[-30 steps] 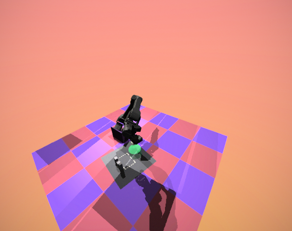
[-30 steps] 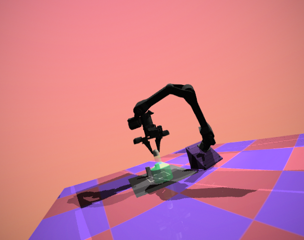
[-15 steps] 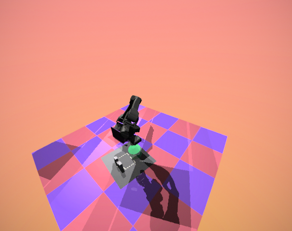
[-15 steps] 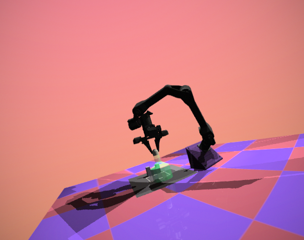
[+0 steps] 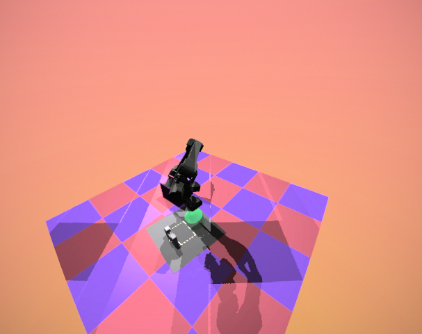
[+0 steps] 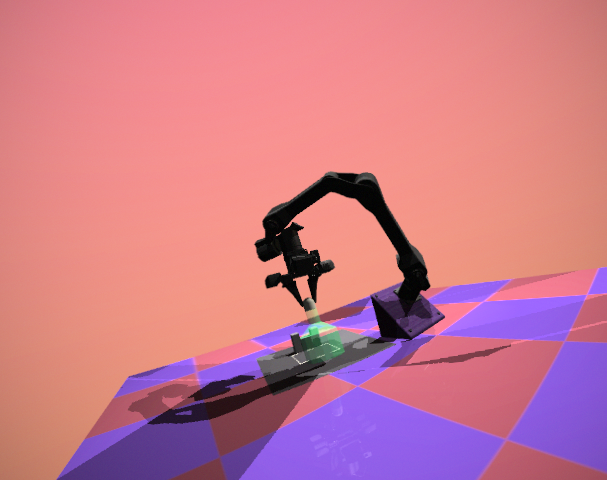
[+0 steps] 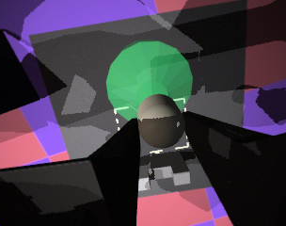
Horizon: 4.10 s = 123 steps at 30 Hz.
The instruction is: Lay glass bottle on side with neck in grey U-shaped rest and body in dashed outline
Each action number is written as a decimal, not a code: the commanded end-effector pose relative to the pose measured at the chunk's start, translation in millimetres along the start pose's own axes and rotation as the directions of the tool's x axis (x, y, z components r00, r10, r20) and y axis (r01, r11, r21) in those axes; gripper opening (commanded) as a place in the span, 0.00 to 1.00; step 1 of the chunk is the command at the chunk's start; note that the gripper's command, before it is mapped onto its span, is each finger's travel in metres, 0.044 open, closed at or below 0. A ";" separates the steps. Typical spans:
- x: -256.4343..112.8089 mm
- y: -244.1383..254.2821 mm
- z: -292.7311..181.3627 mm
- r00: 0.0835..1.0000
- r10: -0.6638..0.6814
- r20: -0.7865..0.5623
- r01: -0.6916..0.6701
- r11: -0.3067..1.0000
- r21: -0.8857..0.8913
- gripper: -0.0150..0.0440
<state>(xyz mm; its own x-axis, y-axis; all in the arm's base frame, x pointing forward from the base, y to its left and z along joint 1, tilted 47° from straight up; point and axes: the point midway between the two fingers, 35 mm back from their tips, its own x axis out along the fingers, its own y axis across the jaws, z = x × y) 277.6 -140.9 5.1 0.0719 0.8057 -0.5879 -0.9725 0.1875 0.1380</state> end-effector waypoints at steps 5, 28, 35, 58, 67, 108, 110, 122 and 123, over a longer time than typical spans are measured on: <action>-3.1 0.3 -12.4 1.000 0.000 -0.001 0.000 1.000 0.000 0.47; -5.7 0.0 -32.9 0.999 -0.003 0.043 0.002 1.000 0.017 0.47; -6.1 -0.1 -40.2 0.998 -0.005 0.056 0.004 1.000 0.024 0.47; -4.2 -0.5 -69.6 0.996 -0.014 0.090 0.009 0.999 0.050 0.47; -1.9 -0.6 -81.5 0.995 -0.017 0.100 0.011 0.998 0.061 0.47; 19.3 -2.1 -131.1 0.992 -0.015 0.127 0.001 0.994 0.107 0.47; 20.8 -2.2 -133.2 0.992 -0.014 0.128 0.000 0.994 0.108 0.47; 28.7 -2.7 -143.7 0.992 -0.009 0.129 -0.006 0.994 0.113 0.47; 28.9 -2.7 -143.9 0.992 -0.008 0.129 -0.006 0.994 0.113 0.47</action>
<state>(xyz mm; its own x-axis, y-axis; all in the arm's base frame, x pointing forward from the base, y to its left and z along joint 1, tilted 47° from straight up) 247.6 -199.6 -125.7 0.1047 0.8703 -0.4812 -0.9415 0.2427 0.2341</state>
